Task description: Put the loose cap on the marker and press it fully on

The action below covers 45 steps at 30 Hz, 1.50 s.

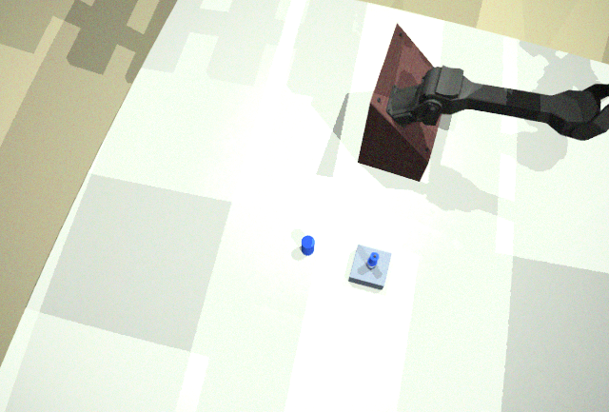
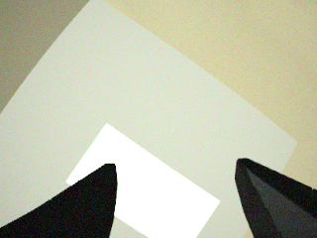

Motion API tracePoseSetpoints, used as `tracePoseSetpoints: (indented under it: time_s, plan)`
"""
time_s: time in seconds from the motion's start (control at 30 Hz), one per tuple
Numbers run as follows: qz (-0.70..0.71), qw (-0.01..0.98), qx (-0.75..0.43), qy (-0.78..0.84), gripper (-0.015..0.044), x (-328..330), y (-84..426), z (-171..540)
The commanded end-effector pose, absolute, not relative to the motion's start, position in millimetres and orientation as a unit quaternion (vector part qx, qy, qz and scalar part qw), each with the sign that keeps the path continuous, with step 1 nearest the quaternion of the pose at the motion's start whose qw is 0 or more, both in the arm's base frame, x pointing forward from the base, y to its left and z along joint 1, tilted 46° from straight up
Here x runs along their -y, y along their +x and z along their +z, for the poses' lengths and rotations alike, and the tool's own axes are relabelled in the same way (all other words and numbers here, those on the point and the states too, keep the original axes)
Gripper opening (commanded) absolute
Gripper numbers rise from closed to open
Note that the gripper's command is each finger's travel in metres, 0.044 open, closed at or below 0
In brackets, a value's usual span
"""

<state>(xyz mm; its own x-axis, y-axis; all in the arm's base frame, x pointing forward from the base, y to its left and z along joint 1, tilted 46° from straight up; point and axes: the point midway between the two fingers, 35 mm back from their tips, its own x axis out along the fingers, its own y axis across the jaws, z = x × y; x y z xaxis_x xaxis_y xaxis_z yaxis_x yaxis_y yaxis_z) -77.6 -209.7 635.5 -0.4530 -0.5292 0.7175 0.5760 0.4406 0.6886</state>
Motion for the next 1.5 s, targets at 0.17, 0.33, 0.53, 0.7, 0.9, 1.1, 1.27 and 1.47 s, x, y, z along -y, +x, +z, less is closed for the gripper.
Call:
tracePoseSetpoints:
  time_s: [0.17, 0.33, 0.53, 0.7, 0.9, 1.1, 1.27, 1.47]
  plan:
    - [-0.562, 0.591, 0.576, 0.055, 0.0238, 281, -35, 599]
    - [-0.565, 0.639, 0.511, 0.106, 0.0238, 322, 3, 568]
    - [-0.590, 0.687, 0.400, 0.143, 0.0238, 371, 45, 518]
    - [-0.589, 0.729, 0.290, 0.193, 0.0238, 405, 96, 457]
    - [-0.570, 0.770, 0.162, 0.237, 0.0238, 424, 153, 385]
    - [-0.526, 0.812, 0.007, 0.253, 0.0238, 424, 211, 303]
    - [-0.466, 0.837, -0.118, 0.263, 0.0238, 405, 256, 234]
    - [-0.370, 0.849, -0.258, 0.276, 0.0238, 362, 301, 151]
